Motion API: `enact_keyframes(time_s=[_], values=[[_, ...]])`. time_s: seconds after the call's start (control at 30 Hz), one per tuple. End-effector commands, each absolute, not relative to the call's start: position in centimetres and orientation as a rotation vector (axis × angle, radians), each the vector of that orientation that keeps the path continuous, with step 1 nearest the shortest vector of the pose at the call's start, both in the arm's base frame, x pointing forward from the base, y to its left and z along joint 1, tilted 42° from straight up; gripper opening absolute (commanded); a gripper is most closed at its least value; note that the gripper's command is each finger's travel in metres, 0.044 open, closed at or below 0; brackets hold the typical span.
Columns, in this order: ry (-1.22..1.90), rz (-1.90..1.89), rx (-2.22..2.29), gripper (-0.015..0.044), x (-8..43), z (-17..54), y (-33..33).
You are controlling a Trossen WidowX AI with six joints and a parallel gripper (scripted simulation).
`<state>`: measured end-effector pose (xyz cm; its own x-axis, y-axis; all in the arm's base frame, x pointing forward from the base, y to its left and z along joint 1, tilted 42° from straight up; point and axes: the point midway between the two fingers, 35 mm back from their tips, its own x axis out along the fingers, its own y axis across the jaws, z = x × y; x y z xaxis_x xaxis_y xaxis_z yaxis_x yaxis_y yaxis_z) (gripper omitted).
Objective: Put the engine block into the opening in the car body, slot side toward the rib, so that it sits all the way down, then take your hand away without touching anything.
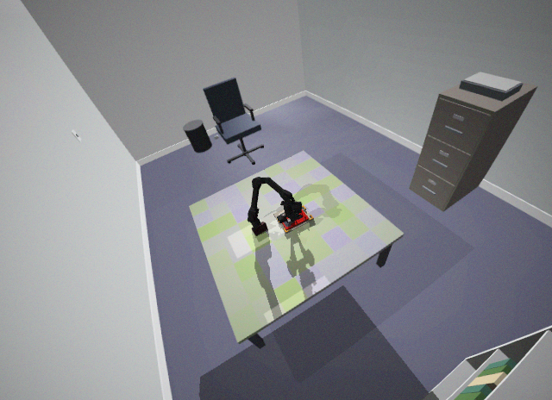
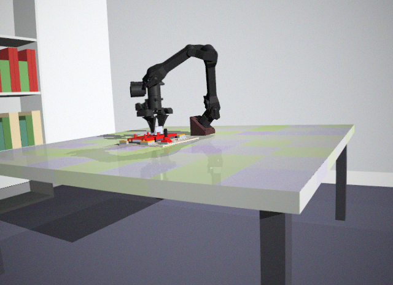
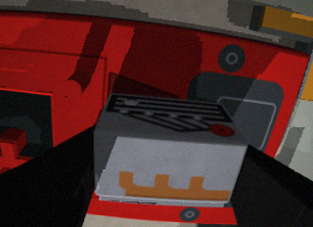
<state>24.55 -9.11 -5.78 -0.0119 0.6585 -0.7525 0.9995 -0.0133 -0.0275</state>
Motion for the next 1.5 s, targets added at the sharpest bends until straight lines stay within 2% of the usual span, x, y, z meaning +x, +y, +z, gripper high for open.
enact_keyframes(time_s=[0.0, 0.07, 0.3, 1.47], values=[[1.723, -0.814, 1.732, 0.019, 24.5, -5.8, -9.0], [1.723, -0.814, 1.732, 0.0177, 24.5, -5.8, -9.0], [1.722, -0.815, 1.731, 0.0, 24.8, -4.9, -10.1], [1.722, -0.819, 1.729, 0.0, 24.7, 3.3, -17.3]])
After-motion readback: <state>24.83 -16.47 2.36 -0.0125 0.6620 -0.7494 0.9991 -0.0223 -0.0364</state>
